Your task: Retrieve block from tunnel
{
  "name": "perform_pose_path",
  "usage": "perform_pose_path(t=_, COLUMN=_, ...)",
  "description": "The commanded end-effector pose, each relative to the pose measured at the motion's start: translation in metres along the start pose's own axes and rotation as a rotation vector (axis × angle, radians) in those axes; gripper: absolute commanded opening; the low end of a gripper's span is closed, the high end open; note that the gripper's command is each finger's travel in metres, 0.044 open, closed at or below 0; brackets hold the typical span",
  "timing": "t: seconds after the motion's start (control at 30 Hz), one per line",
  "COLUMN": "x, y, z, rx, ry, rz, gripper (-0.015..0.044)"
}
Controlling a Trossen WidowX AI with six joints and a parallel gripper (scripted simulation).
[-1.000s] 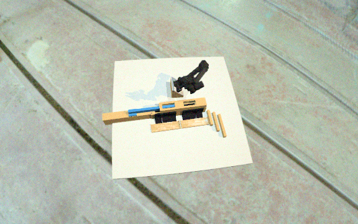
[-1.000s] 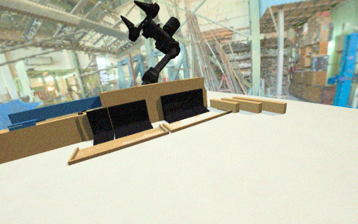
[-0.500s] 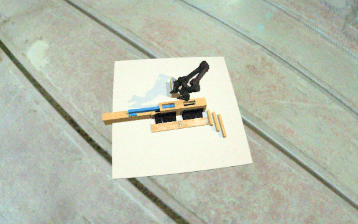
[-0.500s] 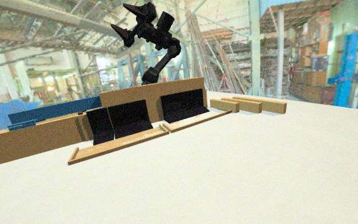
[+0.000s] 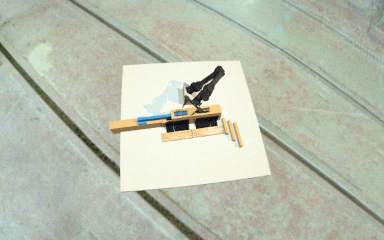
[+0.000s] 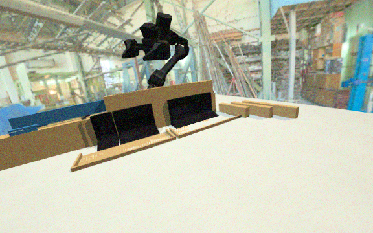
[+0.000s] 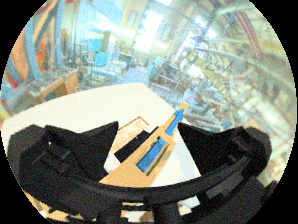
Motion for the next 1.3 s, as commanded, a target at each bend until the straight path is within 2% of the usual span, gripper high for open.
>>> perform_pose_path(t=0.0, x=-0.051, y=-0.028, z=0.02, rx=0.424, ry=-0.291, rz=0.448, gripper=0.044)
perform_pose_path(t=0.33, x=-0.064, y=-0.072, z=0.042, rx=0.872, ry=-0.324, rz=0.566, gripper=0.044)
perform_pose_path(t=0.87, x=-0.063, y=-0.072, z=0.042, rx=0.881, ry=-0.334, rz=0.561, gripper=0.044)
perform_pose_path(t=1.27, x=-0.001, y=0.044, z=-0.012, rx=0.869, ry=-1.051, rz=0.337, gripper=0.044)
Point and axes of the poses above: the point midway between the two fingers, 35 mm back from their tips, its own y axis out along the fingers, its own z axis across the jaws, x = y × z, the point moved 5 cm from there along -y, back along the fingers, and after that the axes turned 5 degrees about y, right-handed, at the moved point
